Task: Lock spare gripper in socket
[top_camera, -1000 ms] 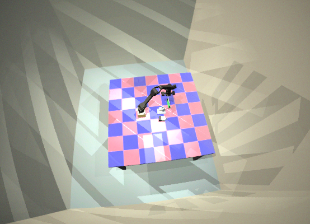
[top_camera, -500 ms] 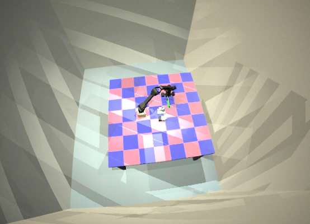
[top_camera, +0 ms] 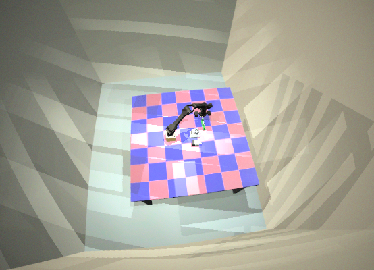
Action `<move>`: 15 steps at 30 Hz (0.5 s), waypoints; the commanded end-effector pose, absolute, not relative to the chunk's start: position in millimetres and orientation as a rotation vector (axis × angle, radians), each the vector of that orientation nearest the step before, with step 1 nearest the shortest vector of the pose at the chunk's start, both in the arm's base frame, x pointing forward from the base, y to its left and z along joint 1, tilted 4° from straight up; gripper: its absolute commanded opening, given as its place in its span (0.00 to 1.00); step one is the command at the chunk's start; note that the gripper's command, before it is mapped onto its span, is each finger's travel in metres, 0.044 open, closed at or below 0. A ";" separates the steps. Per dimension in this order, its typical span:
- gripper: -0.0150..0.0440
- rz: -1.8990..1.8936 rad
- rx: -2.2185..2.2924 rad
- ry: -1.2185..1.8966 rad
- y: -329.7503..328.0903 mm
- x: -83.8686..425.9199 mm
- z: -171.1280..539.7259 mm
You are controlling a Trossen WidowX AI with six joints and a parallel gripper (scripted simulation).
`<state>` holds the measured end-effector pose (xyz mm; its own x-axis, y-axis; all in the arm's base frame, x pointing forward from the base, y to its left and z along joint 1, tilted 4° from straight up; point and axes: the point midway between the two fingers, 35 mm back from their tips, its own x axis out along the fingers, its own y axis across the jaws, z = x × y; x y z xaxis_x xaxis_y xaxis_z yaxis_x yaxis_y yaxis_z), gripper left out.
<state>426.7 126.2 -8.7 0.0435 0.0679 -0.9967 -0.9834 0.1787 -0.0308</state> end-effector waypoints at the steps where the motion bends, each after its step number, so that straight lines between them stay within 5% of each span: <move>1: 0.25 1.085 -1.047 1.206 126.2 427.0 -9.0; 3: 0.25 1.085 -1.047 1.206 126.2 427.0 -9.0; 11: 0.59 1.084 -1.044 1.209 126.2 426.7 -8.8; 15: 0.59 1.084 -1.044 1.209 126.2 426.7 -8.8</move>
